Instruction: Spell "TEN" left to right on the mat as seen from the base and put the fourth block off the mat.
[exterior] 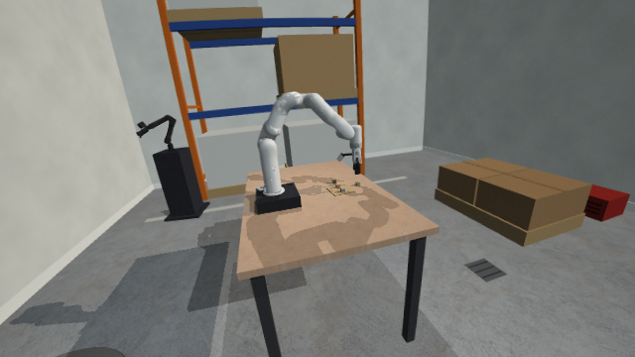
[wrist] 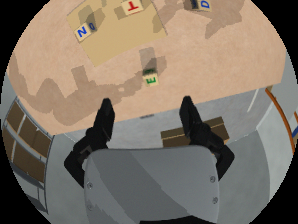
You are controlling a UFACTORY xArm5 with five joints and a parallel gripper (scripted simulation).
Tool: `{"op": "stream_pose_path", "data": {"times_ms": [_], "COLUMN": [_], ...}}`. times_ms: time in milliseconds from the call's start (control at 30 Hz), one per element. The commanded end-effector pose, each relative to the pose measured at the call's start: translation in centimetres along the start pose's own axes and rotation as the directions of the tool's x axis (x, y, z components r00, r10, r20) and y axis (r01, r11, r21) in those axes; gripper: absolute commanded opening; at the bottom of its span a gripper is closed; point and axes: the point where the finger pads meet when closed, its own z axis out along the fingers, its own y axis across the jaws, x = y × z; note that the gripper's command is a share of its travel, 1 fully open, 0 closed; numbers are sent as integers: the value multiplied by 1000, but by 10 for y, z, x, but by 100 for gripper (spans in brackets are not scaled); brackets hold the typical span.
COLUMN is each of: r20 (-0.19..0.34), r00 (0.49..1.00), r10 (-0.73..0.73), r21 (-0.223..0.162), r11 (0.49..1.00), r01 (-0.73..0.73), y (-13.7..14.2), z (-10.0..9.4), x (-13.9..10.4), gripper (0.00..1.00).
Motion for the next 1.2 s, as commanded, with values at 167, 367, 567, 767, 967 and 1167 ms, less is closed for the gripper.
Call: {"op": "stream_pose_path", "data": {"times_ms": [167, 367, 567, 767, 967, 1167], "r20": [2, 2, 2, 2, 2, 2], "r00": [981, 971, 971, 971, 971, 971], "r10": [-193, -238, -239, -239, -239, -239], "r21": [0, 0, 0, 0, 0, 0], "r11": [981, 971, 971, 971, 971, 971], "r01": [193, 238, 239, 239, 239, 239], "y": [8, 9, 9, 9, 9, 9], "z": [0, 0, 0, 0, 0, 0], "x": [-7, -8, -8, -8, -8, -8], "gripper": [100, 100, 63, 63, 63, 63]}}
